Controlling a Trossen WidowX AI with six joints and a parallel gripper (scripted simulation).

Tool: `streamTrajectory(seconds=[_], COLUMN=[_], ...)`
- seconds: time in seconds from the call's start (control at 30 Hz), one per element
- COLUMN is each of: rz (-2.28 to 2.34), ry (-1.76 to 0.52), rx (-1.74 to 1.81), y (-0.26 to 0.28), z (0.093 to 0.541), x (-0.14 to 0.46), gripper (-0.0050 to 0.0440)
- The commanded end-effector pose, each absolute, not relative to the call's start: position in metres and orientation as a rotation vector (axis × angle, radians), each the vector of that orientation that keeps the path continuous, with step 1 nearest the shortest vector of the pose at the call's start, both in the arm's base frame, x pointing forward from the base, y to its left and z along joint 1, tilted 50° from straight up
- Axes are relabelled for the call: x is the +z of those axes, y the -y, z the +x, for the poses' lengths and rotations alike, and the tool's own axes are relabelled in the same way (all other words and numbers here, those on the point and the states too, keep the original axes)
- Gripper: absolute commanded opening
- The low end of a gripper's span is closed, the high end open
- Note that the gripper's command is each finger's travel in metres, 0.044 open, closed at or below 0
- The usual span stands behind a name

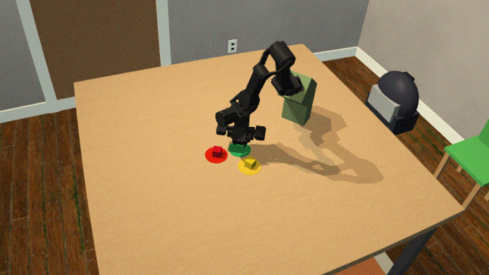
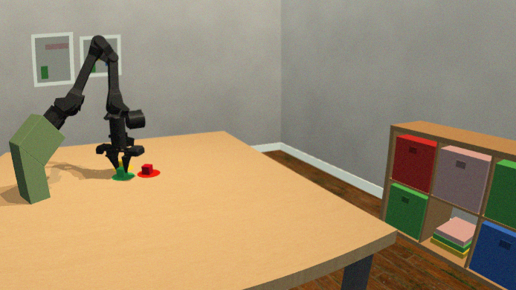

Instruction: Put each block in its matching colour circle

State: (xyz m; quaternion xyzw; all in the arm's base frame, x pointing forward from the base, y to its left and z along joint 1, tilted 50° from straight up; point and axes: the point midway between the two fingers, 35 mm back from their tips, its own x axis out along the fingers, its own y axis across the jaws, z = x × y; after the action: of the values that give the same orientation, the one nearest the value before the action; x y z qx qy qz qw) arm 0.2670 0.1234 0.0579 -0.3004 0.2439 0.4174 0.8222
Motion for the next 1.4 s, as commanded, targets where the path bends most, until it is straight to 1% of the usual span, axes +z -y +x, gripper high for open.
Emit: streamTrajectory(seconds=[0.0, 0.13, 0.27, 0.73, 0.87, 0.93, 1.03, 1.07, 1.37], rz=[-0.642, -0.642, -0.642, -0.642, -0.654, -0.675, -0.666, -0.681, -0.680], ry=[-0.501, -0.501, -0.501, -0.501, -0.490, -0.443, -0.472, -0.437, -0.447], rx=[0.881, 0.881, 0.881, 0.881, 0.895, 0.888, 0.901, 0.892, 0.887], y=[-0.122, -0.122, -0.122, -0.122, -0.111, -0.102, -0.100, -0.096, -0.078], z=[0.268, 0.268, 0.268, 0.268, 0.263, 0.262, 0.255, 0.256, 0.235], x=[0.063, 0.063, 0.063, 0.063, 0.081, 0.100, 0.098, 0.108, 0.127], gripper=[0.0105, 0.0105, 0.0195, 0.0195, 0.0195, 0.0195, 0.0195, 0.0195, 0.0195])
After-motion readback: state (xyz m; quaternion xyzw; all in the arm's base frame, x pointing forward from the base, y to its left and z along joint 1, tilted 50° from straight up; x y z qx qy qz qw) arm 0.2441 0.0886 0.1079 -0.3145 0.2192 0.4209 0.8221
